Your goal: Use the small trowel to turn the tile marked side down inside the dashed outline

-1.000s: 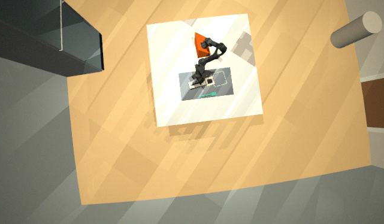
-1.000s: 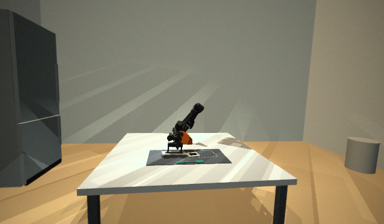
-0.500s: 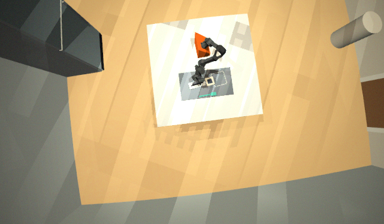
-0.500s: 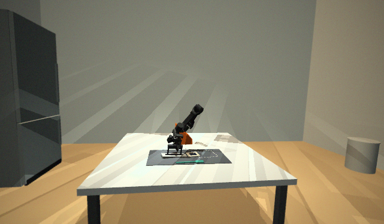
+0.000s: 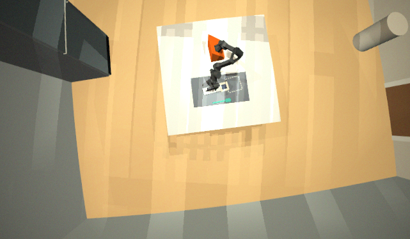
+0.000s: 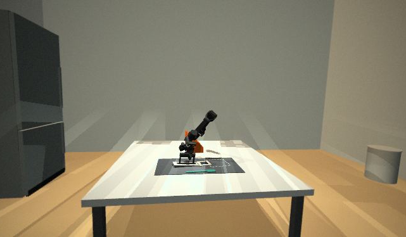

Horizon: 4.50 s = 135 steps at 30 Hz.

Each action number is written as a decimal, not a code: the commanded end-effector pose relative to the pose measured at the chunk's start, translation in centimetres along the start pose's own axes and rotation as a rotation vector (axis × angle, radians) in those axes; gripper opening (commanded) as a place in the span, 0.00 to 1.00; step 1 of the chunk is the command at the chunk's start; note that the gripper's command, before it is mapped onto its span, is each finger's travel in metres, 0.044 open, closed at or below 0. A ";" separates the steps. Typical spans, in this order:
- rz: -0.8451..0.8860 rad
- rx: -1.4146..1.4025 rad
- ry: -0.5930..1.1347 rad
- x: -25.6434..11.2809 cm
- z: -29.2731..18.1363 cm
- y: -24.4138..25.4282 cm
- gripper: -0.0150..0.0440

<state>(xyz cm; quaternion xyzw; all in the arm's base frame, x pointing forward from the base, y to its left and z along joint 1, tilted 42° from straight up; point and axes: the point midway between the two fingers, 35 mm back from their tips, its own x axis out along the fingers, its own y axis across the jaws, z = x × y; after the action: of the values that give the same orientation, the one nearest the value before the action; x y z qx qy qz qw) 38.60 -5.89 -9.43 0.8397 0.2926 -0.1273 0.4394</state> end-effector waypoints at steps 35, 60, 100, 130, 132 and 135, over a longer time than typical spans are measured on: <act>0.004 0.076 0.077 -2.4 -3.3 3.0 0.25; 0.004 0.078 0.078 -4.1 -8.5 5.0 0.25; 0.004 0.075 0.077 -5.5 -3.9 6.6 0.25; -0.007 0.086 0.079 -5.3 -4.1 6.3 0.25; -0.008 0.086 0.079 -5.3 -4.1 6.3 0.25; -0.020 0.130 0.055 -4.9 -3.5 6.3 0.25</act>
<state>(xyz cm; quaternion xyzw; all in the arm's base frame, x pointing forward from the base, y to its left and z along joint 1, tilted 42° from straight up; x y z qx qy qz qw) 37.93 -7.12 -0.60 0.8615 0.3116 -0.1118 0.3851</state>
